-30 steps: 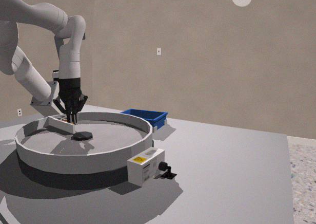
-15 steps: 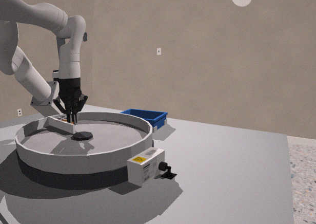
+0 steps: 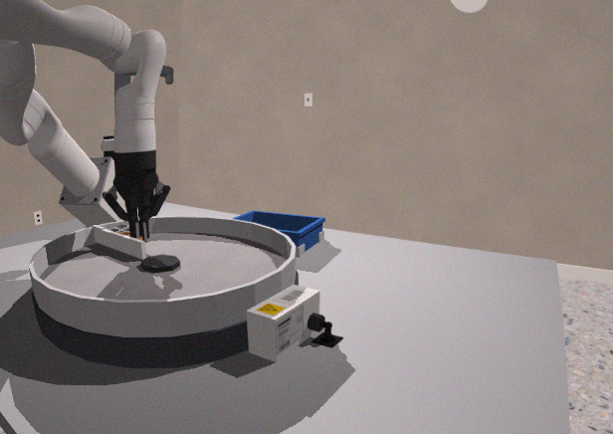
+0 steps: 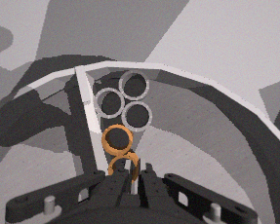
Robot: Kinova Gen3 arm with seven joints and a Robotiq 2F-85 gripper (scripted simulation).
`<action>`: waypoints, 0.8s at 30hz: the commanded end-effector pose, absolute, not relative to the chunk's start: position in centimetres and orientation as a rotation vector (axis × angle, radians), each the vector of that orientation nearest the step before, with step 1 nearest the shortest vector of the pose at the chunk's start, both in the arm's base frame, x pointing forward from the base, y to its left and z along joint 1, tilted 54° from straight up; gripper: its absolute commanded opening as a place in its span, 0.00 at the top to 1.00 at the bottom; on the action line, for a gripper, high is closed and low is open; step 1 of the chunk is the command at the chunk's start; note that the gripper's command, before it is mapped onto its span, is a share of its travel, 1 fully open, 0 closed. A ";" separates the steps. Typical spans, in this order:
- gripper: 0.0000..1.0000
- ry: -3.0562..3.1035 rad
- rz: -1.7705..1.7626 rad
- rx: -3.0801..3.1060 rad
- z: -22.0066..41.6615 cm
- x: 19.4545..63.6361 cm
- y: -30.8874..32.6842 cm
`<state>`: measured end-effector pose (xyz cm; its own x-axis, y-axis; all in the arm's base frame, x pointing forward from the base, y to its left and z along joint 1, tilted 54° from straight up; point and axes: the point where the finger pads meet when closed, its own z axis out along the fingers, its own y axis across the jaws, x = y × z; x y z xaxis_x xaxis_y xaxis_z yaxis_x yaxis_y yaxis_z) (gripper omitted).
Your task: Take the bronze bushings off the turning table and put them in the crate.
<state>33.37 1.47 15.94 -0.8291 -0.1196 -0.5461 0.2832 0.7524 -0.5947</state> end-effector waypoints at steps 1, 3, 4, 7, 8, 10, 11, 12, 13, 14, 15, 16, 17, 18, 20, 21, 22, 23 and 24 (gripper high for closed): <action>1.00 2.377 -0.930 0.122 16.0 33.4 1.5; 1.00 2.377 -0.930 0.122 16.0 33.4 1.5; 1.00 2.377 -0.930 0.122 16.0 33.4 1.5; 1.00 2.376 -0.930 0.122 15.9 33.4 1.6; 1.00 2.376 -0.931 0.122 15.9 33.4 1.6; 1.00 2.376 -0.932 0.123 15.8 33.4 1.7; 1.00 2.376 -0.933 0.123 15.8 33.5 1.8; 1.00 2.376 -0.933 0.123 15.8 33.5 1.8; 1.00 2.376 -0.933 0.123 15.8 33.5 1.8; 1.00 2.376 -0.933 0.123 15.8 33.5 1.8; 1.00 2.376 -0.933 0.123 15.8 33.5 1.8; 1.00 2.376 -0.933 0.123 15.8 33.5 1.8; 1.00 2.376 -0.933 0.123 15.8 33.5 1.8; 1.00 2.376 -0.933 0.123 15.8 33.5 1.8; 1.00 2.376 -0.933 0.123 15.8 33.5 1.8; 1.00 2.376 -0.933 0.123 15.8 33.5 1.8; 1.00 2.376 -0.933 0.123 15.8 33.5 1.8; 1.00 2.376 -0.933 0.123 15.8 33.5 1.8; 1.00 2.375 -0.933 0.123 15.9 33.4 1.9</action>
<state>33.43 1.70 15.77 -0.8294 -0.1191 -0.5458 0.2849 0.7502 -0.5967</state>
